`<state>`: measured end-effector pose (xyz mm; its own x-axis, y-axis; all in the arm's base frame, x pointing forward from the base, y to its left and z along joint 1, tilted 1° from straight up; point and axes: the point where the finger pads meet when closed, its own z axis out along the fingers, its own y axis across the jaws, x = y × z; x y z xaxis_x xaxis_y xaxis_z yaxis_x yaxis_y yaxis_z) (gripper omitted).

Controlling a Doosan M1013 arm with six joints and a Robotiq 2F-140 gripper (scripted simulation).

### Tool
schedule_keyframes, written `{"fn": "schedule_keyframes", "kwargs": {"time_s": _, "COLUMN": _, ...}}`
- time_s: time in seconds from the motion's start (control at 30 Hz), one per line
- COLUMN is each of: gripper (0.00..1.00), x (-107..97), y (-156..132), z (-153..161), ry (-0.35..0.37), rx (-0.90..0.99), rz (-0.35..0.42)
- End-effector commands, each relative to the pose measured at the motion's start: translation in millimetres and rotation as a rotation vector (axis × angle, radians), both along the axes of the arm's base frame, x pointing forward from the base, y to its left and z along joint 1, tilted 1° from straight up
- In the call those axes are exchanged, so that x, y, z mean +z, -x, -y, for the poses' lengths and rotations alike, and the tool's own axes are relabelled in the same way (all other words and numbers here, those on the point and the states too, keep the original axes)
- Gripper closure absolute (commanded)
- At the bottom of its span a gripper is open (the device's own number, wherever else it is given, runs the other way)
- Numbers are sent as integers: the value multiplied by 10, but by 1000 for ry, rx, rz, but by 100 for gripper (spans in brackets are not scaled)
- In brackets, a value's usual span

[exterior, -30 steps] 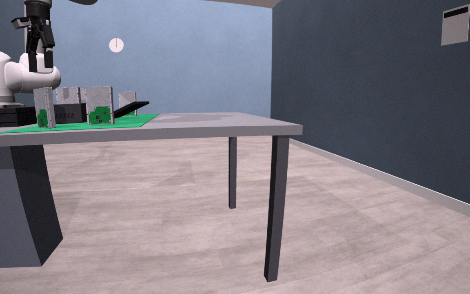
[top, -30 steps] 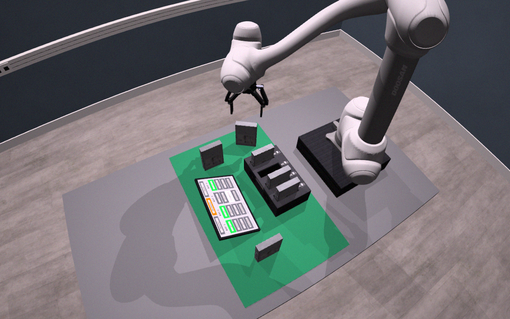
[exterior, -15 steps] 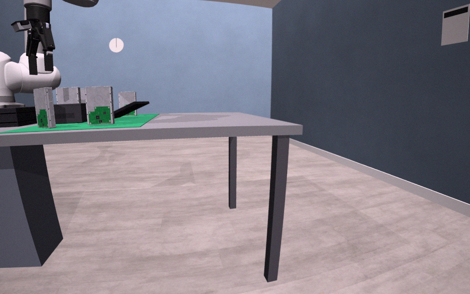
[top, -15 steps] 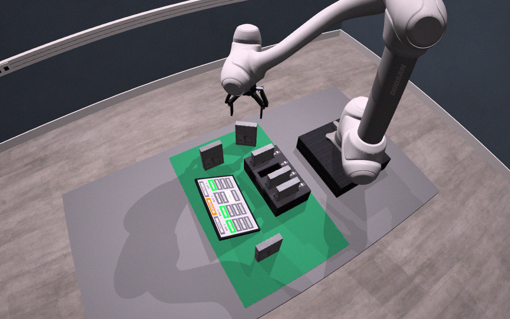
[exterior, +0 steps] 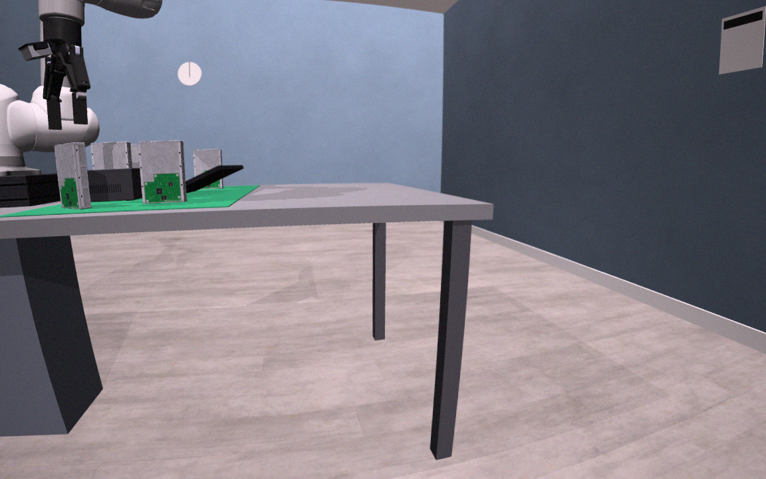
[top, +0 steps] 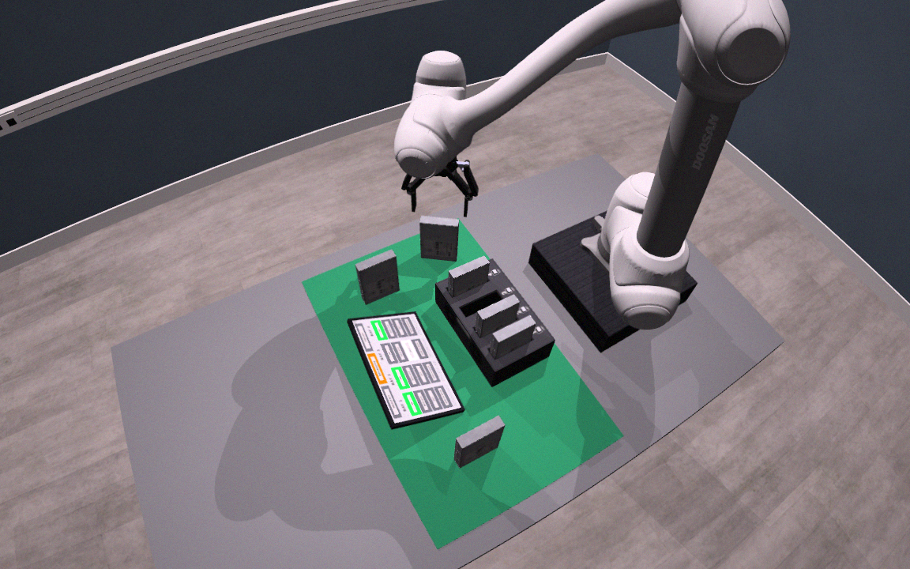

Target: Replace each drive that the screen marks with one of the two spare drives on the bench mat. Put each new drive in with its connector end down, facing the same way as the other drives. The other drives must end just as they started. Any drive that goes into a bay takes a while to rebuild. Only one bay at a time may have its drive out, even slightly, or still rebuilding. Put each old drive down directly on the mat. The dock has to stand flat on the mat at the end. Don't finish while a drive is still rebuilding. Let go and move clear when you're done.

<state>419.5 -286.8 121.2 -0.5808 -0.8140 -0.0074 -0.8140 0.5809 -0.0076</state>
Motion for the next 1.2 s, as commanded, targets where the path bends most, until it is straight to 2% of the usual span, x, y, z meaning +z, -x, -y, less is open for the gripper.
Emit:
{"fn": "schedule_keyframes", "kwargs": {"time_s": 0.0, "gripper": 11, "x": -21, "y": -5, "z": 2, "ry": 0, "rx": 0, "rz": 1}}
{"fn": "schedule_keyframes", "kwargs": {"time_s": 0.5, "gripper": 11, "x": -137, "y": -7, "z": 3, "ry": 0, "rx": 0, "rz": 1}}
{"fn": "schedule_keyframes", "kwargs": {"time_s": 1.17, "gripper": 11, "x": -149, "y": -7, "z": 3, "ry": 0, "rx": 0, "rz": 1}}
